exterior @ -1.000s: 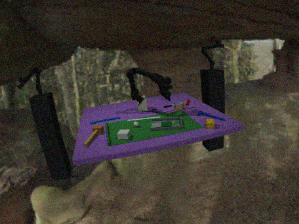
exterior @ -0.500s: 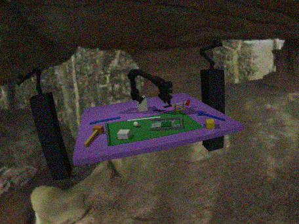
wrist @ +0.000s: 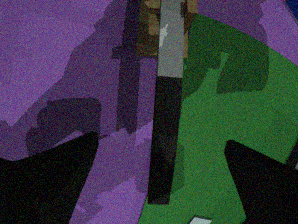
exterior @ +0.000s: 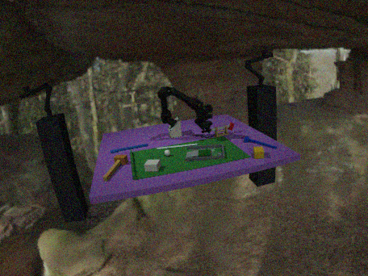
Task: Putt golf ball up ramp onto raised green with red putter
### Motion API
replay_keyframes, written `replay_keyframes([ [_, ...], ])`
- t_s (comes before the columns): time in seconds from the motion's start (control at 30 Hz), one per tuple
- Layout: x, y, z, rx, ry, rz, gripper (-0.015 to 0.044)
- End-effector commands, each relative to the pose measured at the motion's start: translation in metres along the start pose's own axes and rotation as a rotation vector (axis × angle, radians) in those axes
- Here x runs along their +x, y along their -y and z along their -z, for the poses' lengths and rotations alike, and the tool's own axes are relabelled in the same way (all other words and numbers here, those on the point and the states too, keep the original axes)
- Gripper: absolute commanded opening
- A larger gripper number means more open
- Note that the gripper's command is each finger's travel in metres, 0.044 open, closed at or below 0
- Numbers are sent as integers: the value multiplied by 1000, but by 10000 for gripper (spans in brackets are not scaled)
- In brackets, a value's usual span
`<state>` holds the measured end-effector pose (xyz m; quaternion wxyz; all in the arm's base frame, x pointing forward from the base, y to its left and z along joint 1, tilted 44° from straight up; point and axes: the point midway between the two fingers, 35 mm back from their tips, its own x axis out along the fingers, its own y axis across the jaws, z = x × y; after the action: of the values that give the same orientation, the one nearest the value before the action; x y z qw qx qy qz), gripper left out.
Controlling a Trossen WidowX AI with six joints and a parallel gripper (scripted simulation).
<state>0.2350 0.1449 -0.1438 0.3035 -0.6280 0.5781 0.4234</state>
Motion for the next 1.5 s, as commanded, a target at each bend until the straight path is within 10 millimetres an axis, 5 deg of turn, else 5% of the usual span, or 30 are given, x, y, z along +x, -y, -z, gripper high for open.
replay_keyframes([
  [0.0, 5, -2, 2, -6, -9, -7, 440],
  [0.93, 27, -2, 8, -5, -10, -7, 440],
  [1.4, 24, -1, 7, -1, -3, -1, 72],
  [1.47, 24, -1, 7, -1, -3, -1, 59],
])
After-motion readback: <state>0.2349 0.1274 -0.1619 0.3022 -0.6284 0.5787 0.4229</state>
